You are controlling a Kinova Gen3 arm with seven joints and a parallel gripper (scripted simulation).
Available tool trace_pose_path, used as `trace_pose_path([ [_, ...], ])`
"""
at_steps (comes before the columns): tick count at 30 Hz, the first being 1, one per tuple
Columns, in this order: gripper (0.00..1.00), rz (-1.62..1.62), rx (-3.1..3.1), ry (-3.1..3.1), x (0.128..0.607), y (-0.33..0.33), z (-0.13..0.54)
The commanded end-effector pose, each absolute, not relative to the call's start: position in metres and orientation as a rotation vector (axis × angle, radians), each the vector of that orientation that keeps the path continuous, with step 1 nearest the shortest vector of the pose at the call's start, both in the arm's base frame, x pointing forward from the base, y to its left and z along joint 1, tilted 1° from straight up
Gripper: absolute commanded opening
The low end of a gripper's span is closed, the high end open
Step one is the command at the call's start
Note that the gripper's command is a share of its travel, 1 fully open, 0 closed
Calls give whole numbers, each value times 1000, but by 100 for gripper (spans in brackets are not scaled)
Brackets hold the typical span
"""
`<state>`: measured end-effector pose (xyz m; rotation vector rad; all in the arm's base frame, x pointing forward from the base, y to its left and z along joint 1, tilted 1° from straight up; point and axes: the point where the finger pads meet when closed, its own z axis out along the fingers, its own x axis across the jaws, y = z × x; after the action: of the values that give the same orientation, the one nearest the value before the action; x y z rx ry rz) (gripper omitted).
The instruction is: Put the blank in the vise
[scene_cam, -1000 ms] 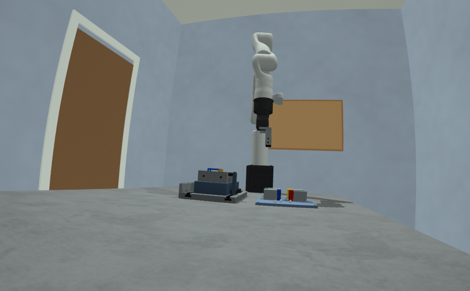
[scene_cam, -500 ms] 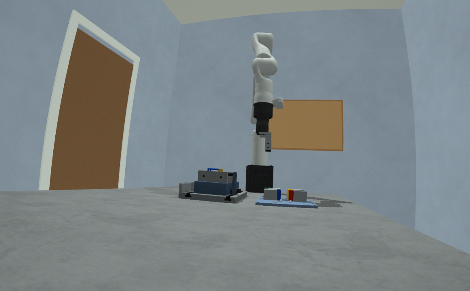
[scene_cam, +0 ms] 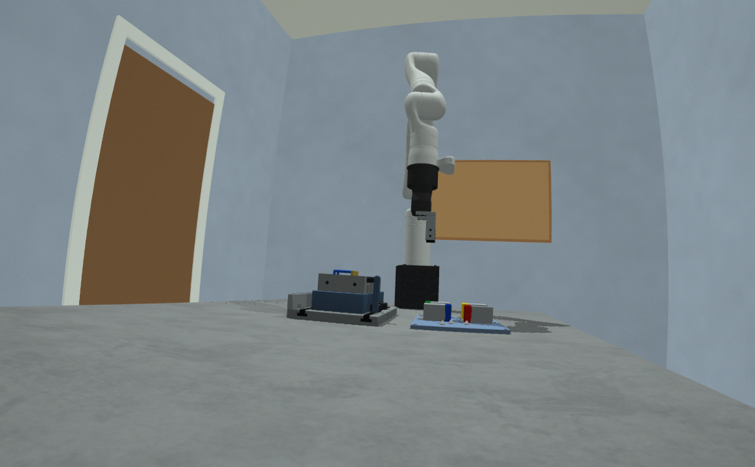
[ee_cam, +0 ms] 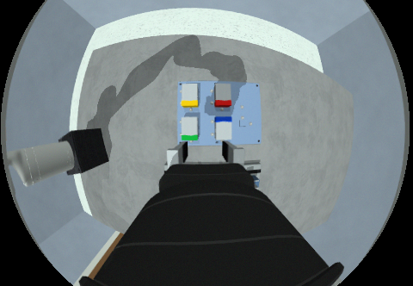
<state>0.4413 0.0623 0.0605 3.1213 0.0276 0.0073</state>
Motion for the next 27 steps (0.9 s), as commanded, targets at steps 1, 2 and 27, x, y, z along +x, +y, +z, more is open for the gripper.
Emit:
trace_pose_path([
  [1, 100, 12, 3122, 28, 442, 62, 63],
  [2, 100, 12, 3122, 28, 442, 62, 63],
  [27, 100, 10, 3122, 28, 443, 63, 70],
])
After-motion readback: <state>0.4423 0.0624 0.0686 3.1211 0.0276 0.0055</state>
